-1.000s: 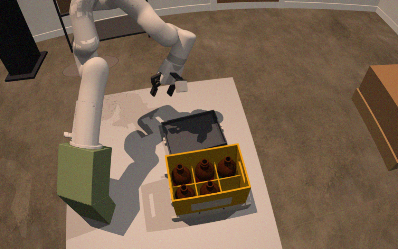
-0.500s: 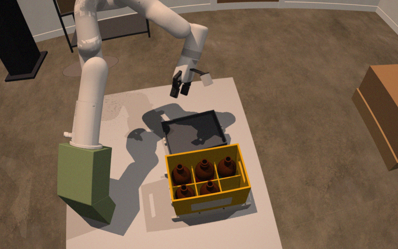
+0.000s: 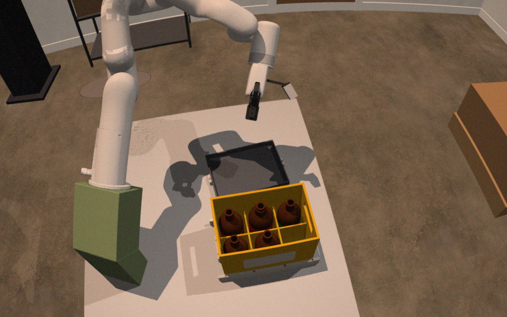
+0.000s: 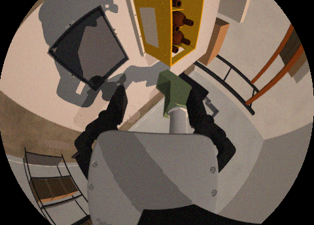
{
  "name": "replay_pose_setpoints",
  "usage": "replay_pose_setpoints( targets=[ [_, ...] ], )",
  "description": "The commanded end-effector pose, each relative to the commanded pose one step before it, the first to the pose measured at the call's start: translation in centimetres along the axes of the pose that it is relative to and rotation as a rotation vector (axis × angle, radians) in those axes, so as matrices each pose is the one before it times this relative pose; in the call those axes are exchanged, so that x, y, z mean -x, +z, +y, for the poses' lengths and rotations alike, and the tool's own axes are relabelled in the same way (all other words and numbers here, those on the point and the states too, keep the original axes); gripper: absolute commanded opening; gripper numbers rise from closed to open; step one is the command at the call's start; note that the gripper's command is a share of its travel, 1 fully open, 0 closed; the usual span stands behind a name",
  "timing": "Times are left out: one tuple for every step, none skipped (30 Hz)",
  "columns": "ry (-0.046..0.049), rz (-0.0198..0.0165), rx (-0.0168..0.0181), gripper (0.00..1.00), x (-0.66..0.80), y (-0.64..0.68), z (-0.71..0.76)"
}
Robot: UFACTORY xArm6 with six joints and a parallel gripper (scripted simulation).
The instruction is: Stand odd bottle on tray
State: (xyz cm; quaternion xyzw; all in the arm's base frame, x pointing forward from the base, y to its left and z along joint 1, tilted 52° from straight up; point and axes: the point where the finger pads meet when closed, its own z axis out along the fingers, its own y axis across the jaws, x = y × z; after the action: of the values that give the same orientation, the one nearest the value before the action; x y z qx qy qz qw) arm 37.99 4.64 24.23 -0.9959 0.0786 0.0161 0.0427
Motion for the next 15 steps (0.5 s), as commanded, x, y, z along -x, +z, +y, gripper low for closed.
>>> replay_pose_setpoints(
  targets=[
    [-0.12, 0.0254, 0.06041, 1.0, -2.105, -0.868, 3.136],
    [0.0, 0.0, 0.0, 1.0, 0.0, 0.0, 0.0],
    [-0.03634, 0.004, 0.02171, 1.0, -0.465, -0.176, 1.148],
    [0.02496, -0.04422, -0.06991, 1.0, -0.363, 2.102, 0.366],
    [0.01113, -0.01581, -0.02877, 1.0, -0.183, 0.808, 0.216],
    [0.00572, -0.00739, -0.01435, 1.0, -0.097, 0.391, 0.12],
    [0.00817, -0.00978, -0.02001, 1.0, -0.139, 0.535, 0.177],
    [0.011, -0.01189, -0.02618, 1.0, -0.188, 0.681, 0.248],
    [0.01317, -0.01252, -0.03032, 1.0, -0.227, 0.762, 0.311],
    [0.01385, -0.01139, -0.03083, 1.0, -0.241, 0.747, 0.344],
    [0.0136, -0.00963, -0.02937, 1.0, -0.24, 0.685, 0.353],
    [0.01341, -0.00815, -0.02818, 1.0, -0.238, 0.633, 0.361],
    [0.0136, -0.00704, -0.02788, 1.0, -0.244, 0.604, 0.378],
    [0.01404, -0.00607, -0.02808, 1.0, -0.253, 0.587, 0.402],
    [0.01447, -0.0051, -0.02829, 1.0, -0.263, 0.569, 0.426]
  ],
)
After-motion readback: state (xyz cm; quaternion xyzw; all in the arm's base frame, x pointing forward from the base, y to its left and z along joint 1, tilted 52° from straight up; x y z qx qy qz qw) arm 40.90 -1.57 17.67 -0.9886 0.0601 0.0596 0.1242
